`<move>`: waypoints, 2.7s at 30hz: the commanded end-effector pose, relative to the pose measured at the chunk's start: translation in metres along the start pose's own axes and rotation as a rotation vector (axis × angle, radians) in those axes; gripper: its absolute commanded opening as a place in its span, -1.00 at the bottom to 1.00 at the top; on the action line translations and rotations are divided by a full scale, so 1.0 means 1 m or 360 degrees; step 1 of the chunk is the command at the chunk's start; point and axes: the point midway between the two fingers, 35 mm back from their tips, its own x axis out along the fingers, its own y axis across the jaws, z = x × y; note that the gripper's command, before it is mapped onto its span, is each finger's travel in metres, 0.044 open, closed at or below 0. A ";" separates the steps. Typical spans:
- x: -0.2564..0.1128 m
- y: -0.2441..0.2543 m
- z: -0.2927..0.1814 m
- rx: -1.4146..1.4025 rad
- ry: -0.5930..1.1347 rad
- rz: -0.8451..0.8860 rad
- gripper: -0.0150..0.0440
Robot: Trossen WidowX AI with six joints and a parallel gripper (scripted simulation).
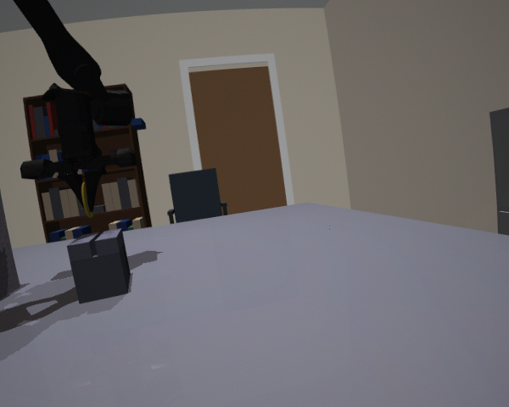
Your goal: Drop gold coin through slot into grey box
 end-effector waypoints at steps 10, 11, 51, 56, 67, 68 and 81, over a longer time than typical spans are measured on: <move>-0.001 -0.004 -0.009 -0.0046 -0.0014 0.0005 -0.49; -0.001 -0.005 -0.011 -0.0043 -0.0017 0.0005 -0.49; -0.001 -0.029 -0.100 -0.0054 -0.0009 0.0002 -0.49; -0.001 -0.031 -0.112 -0.0058 0.0000 0.0002 -0.49; 0.000 -0.031 -0.127 -0.0060 0.0011 0.0006 -0.49; 0.001 -0.031 -0.126 -0.0059 0.0008 0.0007 -0.49; 0.000 -0.032 -0.128 -0.0060 0.0006 0.0008 -0.49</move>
